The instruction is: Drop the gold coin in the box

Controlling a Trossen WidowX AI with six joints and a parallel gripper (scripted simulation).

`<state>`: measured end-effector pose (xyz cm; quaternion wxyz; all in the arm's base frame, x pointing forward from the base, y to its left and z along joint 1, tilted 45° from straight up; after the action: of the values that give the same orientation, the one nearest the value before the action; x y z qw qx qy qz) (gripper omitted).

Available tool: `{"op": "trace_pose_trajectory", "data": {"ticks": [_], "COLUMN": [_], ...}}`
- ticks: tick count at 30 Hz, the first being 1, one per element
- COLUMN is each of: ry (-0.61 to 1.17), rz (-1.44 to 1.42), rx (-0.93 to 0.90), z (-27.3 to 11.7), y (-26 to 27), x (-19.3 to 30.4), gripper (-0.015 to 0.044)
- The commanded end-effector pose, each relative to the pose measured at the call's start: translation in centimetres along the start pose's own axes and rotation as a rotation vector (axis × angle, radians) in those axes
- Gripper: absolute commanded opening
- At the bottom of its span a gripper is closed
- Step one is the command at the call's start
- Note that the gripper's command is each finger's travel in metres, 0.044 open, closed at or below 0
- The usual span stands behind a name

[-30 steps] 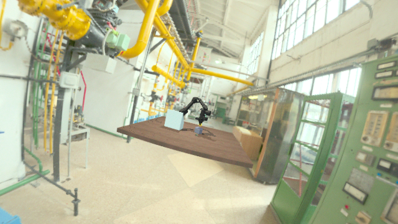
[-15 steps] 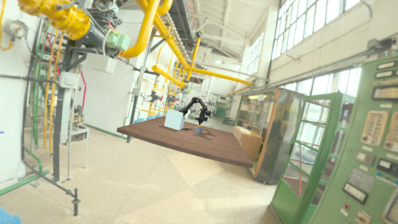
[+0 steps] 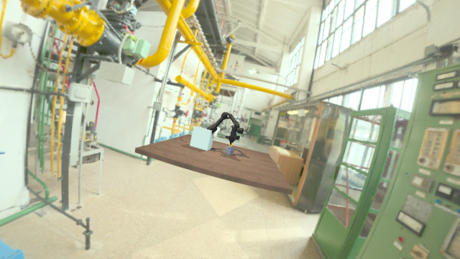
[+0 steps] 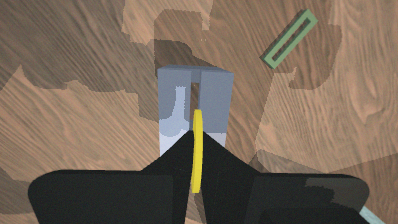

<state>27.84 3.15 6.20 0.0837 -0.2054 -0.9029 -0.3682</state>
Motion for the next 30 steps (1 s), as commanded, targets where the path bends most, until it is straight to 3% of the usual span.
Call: {"op": "trace_pose_trajectory", "data": {"ticks": [1, 30], "ry": [0.000, 0.000], "rz": [-0.005, -0.002], "rx": [0.000, 0.000], "z": [0.2, 1.4], "y": [0.0, 0.0], "x": [0.0, 0.1], "gripper": [0.0000, 0.0000]}}
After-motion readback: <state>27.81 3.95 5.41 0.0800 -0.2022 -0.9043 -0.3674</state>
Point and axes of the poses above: the point midway between the two fingers, 35 mm back from their tips, its own z axis out along the fingers, its own y axis across the jaws, x = y × z, the point moved 4 cm from there along -z, back along the fingers, and after that the axes turned 4 degrees about -z, right-handed, at the moved point
